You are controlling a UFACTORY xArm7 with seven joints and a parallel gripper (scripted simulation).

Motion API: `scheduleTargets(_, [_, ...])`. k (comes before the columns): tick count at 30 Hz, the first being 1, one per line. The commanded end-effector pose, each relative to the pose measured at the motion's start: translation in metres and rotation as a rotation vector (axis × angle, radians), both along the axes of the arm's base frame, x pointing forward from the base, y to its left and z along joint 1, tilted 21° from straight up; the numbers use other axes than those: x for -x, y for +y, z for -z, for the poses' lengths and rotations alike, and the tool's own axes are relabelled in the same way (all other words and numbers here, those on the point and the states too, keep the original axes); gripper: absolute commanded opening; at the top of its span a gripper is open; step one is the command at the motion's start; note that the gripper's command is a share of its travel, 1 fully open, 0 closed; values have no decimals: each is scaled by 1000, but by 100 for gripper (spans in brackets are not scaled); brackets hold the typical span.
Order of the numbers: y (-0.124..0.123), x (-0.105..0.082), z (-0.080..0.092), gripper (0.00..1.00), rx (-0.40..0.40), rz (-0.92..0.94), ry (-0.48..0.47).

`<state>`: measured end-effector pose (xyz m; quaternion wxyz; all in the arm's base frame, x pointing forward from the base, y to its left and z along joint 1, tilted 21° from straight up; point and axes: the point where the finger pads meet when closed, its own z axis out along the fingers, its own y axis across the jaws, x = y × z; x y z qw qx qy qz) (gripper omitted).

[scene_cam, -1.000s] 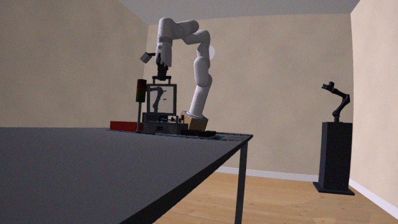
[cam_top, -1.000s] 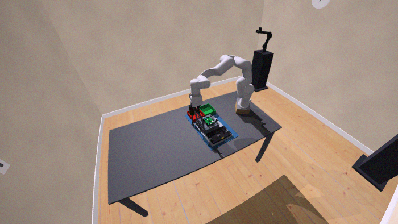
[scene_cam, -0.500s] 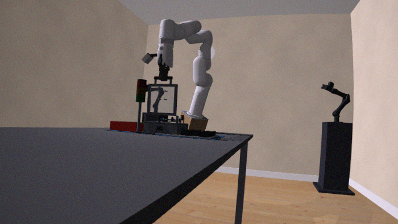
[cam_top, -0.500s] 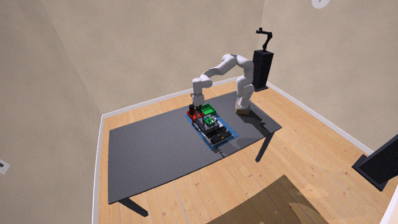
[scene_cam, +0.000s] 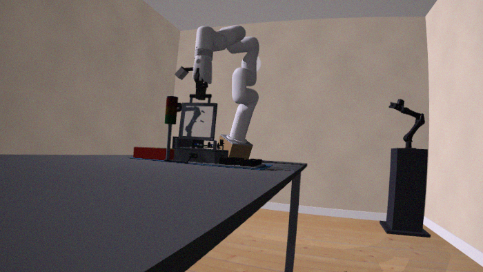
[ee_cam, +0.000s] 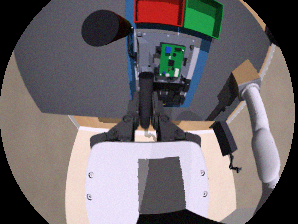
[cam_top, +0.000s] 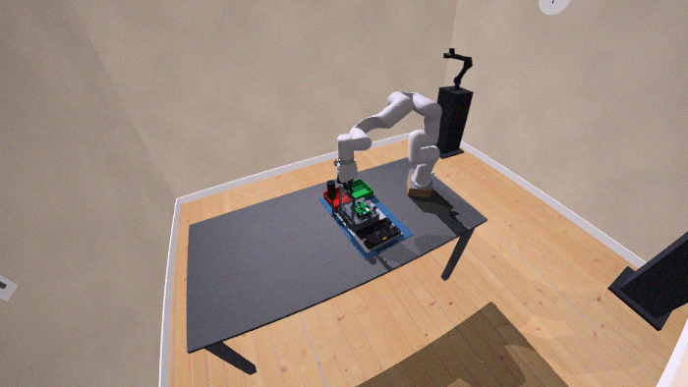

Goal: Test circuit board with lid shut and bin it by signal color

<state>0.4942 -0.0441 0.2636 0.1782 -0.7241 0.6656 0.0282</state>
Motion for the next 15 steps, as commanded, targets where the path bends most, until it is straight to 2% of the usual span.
scheduleTargets(1, [-1, 4, 0, 0, 1, 4, -10])
scheduleTargets(15, [0, 44, 19, 0, 1, 4, -10])
